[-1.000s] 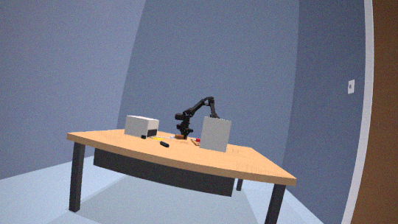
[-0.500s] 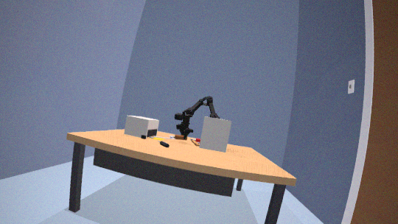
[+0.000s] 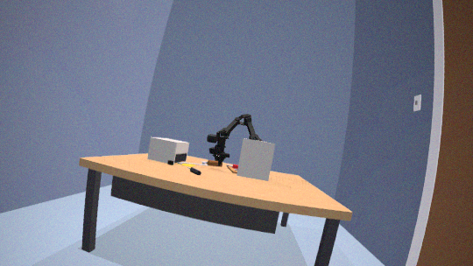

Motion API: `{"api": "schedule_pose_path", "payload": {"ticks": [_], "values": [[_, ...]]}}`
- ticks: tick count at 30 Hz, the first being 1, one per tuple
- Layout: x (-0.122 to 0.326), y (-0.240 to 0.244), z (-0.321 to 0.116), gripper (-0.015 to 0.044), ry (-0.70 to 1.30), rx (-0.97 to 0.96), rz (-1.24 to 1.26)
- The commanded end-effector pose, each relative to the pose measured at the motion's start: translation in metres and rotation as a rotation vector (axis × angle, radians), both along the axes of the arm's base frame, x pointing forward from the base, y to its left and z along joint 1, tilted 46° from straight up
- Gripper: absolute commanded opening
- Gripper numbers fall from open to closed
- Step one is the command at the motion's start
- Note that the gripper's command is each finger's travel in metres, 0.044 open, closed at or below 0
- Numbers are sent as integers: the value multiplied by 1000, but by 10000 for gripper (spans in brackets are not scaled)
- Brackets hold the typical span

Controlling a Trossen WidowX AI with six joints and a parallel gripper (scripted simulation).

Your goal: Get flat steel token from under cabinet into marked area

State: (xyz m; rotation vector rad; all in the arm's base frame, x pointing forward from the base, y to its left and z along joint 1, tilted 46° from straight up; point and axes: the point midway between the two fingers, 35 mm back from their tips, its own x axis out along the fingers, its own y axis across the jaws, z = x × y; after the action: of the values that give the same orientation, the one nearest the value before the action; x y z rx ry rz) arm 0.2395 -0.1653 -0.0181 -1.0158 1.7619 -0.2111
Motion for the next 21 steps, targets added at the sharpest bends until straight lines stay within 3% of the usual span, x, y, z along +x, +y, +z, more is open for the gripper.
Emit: {"api": "schedule_pose_path", "payload": {"ticks": [1,21], "values": [[3,6,-4,0,-10,1,8],[5,24,-22,0,-10,2,8]]}}
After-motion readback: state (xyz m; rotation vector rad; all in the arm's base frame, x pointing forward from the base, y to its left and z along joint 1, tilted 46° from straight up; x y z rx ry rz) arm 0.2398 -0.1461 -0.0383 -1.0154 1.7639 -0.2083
